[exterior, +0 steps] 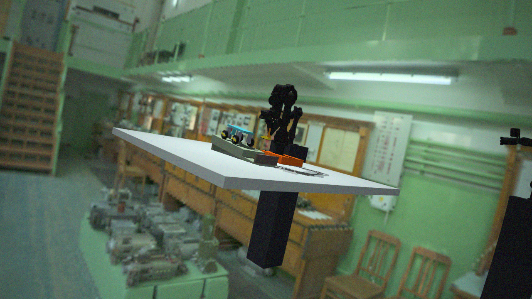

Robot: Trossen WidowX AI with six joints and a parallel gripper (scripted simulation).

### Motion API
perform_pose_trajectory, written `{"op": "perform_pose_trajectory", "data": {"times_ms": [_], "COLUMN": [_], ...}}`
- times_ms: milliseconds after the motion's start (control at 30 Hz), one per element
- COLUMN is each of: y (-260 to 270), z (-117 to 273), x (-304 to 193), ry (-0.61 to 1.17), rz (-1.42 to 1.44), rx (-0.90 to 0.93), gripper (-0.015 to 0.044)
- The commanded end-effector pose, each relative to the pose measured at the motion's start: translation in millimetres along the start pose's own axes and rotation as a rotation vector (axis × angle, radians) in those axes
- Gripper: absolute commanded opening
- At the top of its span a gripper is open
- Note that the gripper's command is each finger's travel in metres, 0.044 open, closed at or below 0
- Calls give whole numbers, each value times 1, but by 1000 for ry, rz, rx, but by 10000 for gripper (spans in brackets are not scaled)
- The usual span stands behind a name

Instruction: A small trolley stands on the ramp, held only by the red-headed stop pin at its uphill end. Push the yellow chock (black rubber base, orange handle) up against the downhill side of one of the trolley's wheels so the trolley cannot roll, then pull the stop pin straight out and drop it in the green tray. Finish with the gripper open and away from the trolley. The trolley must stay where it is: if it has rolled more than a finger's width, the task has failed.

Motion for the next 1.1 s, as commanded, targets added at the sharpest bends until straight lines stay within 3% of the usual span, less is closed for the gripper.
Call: {"op": "perform_pose_trajectory", "data": {"times_ms": [0,567,1067], "y": [3,12,13], "z": [1,-7,-43], "x": [0,29,30], "ry": [-9,-11,-11], "rz": [-5,-5,-6], "rx": [-28,-27,-27], "gripper": [0,0,0]}}
Point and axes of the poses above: the point midway between the two fingers, 35 mm back from their tips, its own z axis back along the fingers, its own y axis across the jaws, x = y × z, the point moved 6 cm from there along z, back along the fingers, and after that the axes turned 12 degrees about -z, right-handed, at the moved point
